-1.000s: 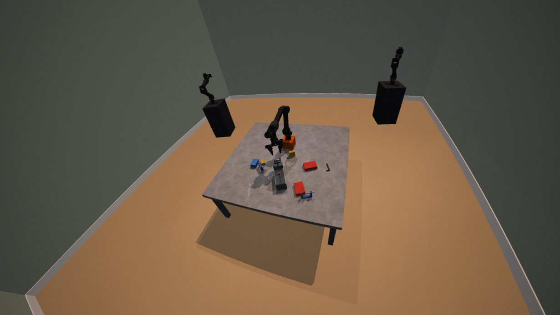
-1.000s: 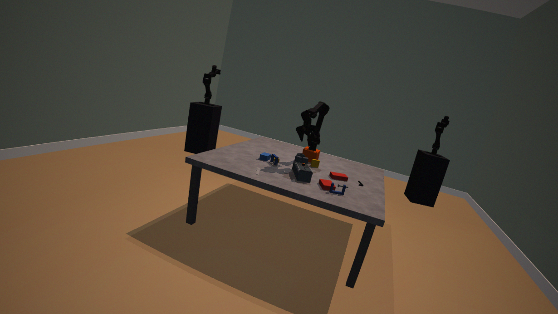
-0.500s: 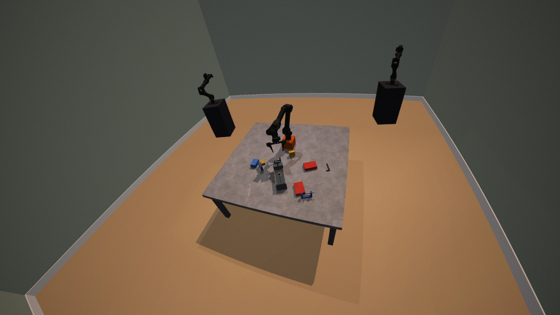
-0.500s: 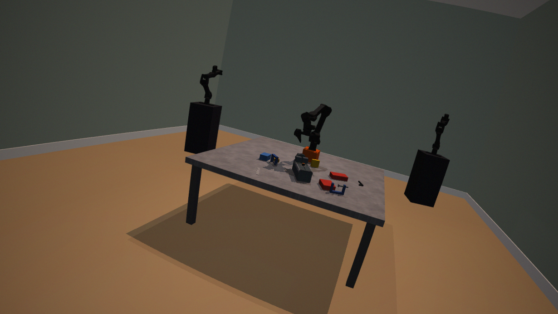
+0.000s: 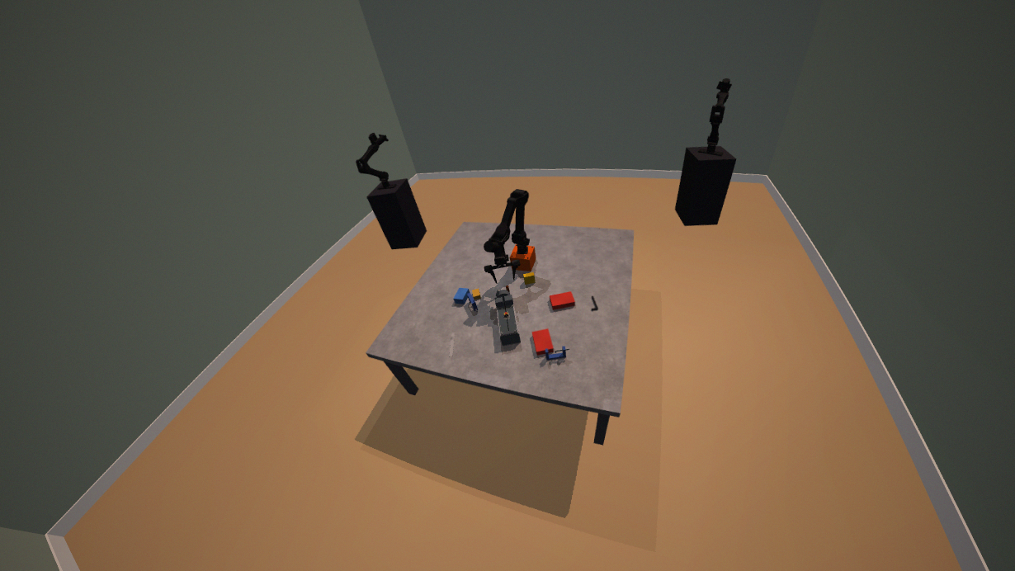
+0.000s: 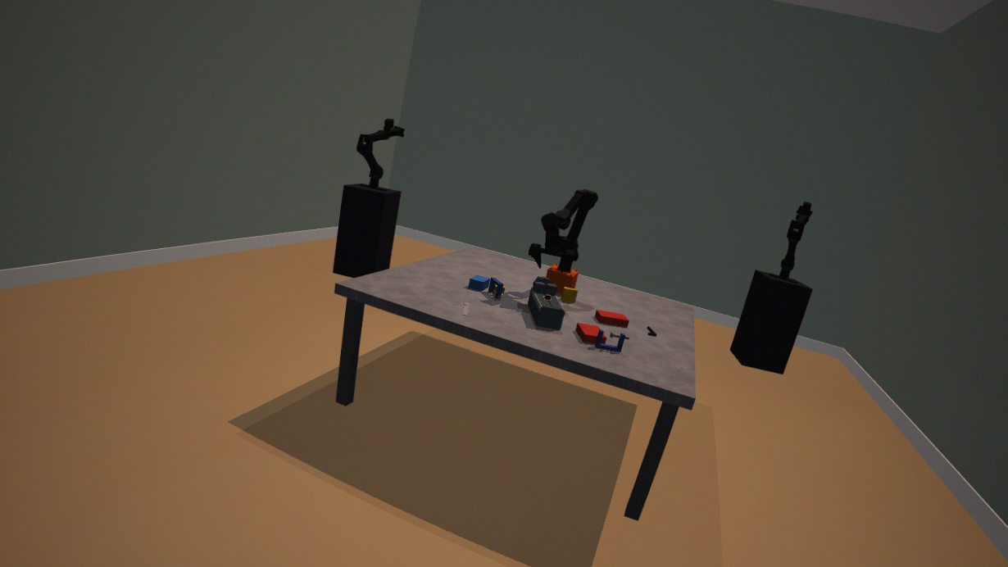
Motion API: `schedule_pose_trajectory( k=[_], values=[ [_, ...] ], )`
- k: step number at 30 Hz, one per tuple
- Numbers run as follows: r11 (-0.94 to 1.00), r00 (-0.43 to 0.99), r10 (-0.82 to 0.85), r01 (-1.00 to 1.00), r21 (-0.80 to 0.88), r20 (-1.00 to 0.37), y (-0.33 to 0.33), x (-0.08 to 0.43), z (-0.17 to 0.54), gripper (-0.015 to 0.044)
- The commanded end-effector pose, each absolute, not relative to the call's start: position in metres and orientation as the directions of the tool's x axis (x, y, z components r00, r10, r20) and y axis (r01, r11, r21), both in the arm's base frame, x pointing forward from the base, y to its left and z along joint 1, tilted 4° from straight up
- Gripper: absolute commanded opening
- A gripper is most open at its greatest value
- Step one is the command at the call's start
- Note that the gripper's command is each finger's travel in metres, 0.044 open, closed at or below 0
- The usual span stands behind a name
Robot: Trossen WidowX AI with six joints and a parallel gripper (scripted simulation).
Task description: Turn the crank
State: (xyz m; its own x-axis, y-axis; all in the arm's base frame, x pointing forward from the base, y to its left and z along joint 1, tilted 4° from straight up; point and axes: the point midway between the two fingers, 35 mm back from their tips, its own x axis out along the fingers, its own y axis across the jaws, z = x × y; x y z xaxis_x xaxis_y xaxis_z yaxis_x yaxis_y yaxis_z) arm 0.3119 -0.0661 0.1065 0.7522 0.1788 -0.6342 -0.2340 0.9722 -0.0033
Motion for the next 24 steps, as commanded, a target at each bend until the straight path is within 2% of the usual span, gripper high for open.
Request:
schedule_pose_trajectory(
  k=[1,24],
  values=[
    [0.974,0.752,0.177,-0.228,0.000,-0.636,-0.066,0.312,0.089,0.0440],
    [0.973,0.753,0.173,-0.231,-0.008,-0.635,-0.064,0.315,0.043,0.0440]
  ],
)
